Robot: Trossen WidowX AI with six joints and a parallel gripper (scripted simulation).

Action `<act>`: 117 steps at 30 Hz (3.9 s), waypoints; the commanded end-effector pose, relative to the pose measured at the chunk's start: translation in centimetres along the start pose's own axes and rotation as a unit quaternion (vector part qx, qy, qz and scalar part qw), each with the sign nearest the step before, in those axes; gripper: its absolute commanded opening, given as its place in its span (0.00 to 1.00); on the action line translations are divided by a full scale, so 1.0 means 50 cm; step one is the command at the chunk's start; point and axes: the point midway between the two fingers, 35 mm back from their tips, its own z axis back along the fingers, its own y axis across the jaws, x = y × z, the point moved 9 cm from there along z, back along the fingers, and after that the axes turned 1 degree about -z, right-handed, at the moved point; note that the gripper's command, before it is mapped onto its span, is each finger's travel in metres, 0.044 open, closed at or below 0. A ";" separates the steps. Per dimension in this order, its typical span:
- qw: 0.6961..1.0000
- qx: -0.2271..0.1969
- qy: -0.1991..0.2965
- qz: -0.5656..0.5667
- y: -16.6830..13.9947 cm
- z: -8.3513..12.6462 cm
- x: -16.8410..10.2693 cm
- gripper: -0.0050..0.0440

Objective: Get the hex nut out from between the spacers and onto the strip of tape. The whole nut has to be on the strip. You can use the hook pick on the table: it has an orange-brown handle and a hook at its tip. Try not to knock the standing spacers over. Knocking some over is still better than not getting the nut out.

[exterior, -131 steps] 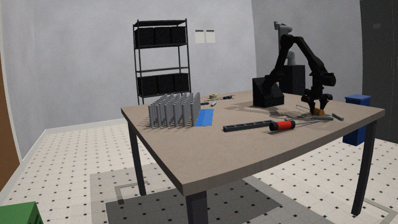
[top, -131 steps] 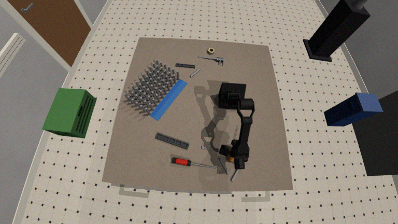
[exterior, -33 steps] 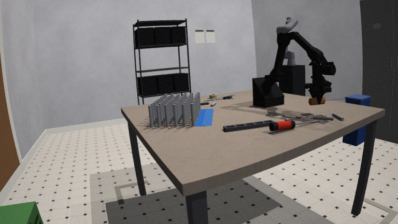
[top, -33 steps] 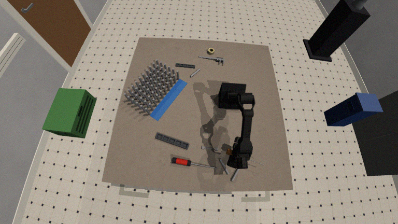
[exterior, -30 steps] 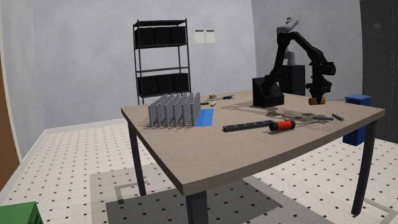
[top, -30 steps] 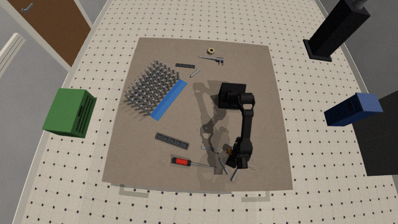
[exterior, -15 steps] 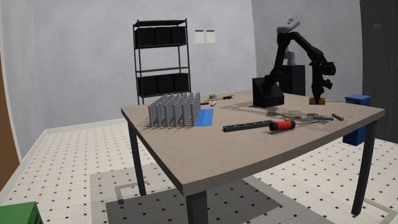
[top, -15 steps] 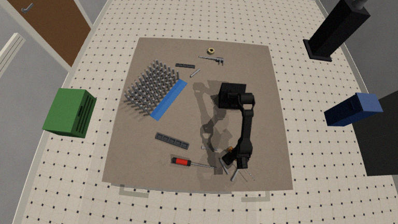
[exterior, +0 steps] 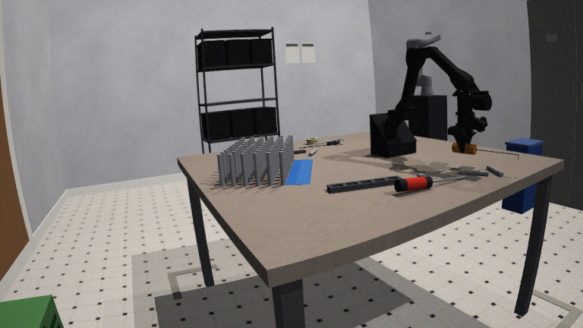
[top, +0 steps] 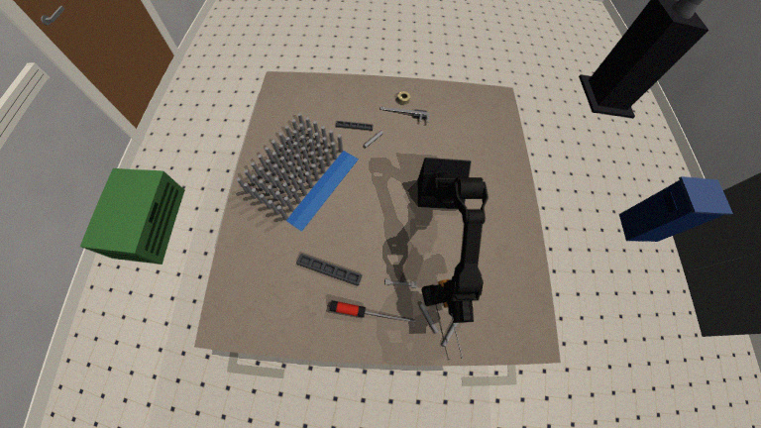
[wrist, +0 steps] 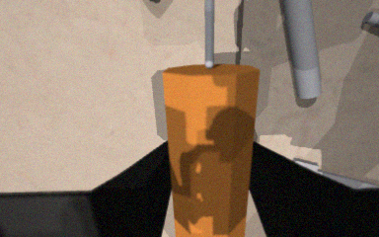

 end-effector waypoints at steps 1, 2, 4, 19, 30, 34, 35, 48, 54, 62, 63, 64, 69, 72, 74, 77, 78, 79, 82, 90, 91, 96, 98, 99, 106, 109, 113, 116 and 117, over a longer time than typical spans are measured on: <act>0.998 0.002 -0.012 -0.061 0.000 0.011 0.004 0.00; 0.997 0.002 -0.012 -0.078 0.000 0.011 0.004 0.00; 0.994 0.002 -0.012 -0.113 0.000 0.011 0.004 0.00; 0.943 0.006 -0.011 -0.333 -0.001 0.010 0.004 0.00; 0.880 0.007 -0.010 -0.476 -0.001 0.009 0.004 0.00; 0.844 0.008 -0.009 -0.536 -0.001 0.009 0.004 0.00; 0.835 0.008 -0.009 -0.550 -0.001 0.009 0.004 0.00; 0.715 0.011 -0.008 -0.699 -0.001 0.009 0.004 0.00; 0.638 0.011 -0.006 -0.770 -0.001 0.008 0.004 0.00; 0.525 0.012 -0.004 -0.851 -0.002 0.007 0.004 0.00; 0.525 0.012 -0.004 -0.851 -0.002 0.007 0.004 0.00; 0.525 0.012 -0.004 -0.851 -0.002 0.007 0.004 0.00; 0.449 0.013 -0.003 -0.893 -0.002 0.007 0.004 0.00; 0.402 0.013 -0.002 -0.915 -0.002 0.007 0.004 0.00; 0.370 0.013 -0.002 -0.929 -0.002 0.007 0.004 0.00; 0.321 0.013 -0.001 -0.947 -0.002 0.006 0.004 0.00; 0.305 0.013 -0.001 -0.952 -0.002 0.006 0.004 0.00; 0.292 0.013 0.000 -0.956 -0.002 0.006 0.004 0.00; 0.281 0.014 0.000 -0.960 -0.002 0.007 0.004 0.00; 0.270 0.009 0.002 -0.963 -0.002 -0.005 0.003 0.00; 0.270 0.009 0.002 -0.963 -0.002 -0.009 0.003 0.00; 0.270 0.008 0.003 -0.963 -0.002 -0.026 0.004 0.00; 0.270 0.008 0.003 -0.963 -0.002 -0.026 0.004 0.00; 0.270 0.016 -0.001 -0.963 -0.003 -0.020 0.009 0.00; 0.270 0.015 -0.001 -0.963 -0.003 -0.043 0.010 0.00; 0.271 0.015 -0.001 -0.963 -0.003 -0.054 0.010 0.00; 0.271 0.016 -0.001 -0.963 -0.003 -0.067 0.009 0.00; 0.271 0.016 -0.001 -0.963 -0.003 -0.071 0.009 0.00; 0.271 0.016 -0.001 -0.963 -0.003 -0.074 0.009 0.00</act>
